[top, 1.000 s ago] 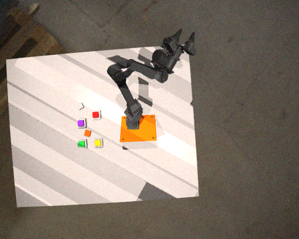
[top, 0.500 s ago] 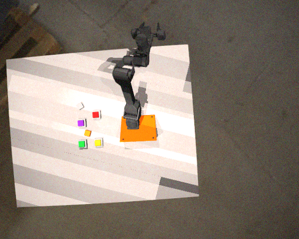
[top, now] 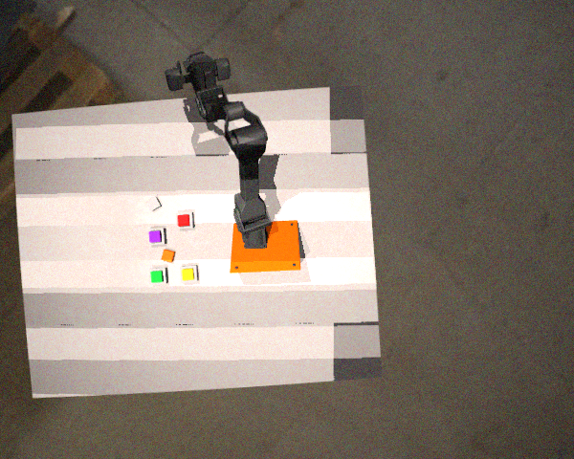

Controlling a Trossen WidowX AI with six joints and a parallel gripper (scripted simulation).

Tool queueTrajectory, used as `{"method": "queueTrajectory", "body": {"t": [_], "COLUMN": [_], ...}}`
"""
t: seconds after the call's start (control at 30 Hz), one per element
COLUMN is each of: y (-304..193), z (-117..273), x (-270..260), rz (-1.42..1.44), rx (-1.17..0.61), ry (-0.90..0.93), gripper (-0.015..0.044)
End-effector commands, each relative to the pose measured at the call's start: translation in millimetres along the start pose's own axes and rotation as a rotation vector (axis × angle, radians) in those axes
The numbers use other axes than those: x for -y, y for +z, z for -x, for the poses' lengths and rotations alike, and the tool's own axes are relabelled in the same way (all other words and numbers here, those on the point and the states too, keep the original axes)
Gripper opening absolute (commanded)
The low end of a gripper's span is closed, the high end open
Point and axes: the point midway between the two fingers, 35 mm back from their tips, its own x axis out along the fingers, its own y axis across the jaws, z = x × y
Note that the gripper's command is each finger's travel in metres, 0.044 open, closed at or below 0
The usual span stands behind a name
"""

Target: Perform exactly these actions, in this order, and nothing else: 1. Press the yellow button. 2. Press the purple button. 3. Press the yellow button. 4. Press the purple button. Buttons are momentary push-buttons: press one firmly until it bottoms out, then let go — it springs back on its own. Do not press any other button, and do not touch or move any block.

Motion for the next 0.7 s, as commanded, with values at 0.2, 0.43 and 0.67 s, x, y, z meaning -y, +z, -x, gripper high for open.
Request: {"method": "queueTrajectory", "body": {"t": [0.2,0.43,0.67], "y": [-39.6,-94.9,-159.2], "z": [25.5,85.8,178.9], "x": [-152.1,-248.5,-318.7], "rz": [-0.088,-0.135,-0.031], "rx": [-0.236,-0.533,-0.852], "ry": [0.300,0.467,0.588], "gripper": [0.0400,0.0400,0.0400]}}
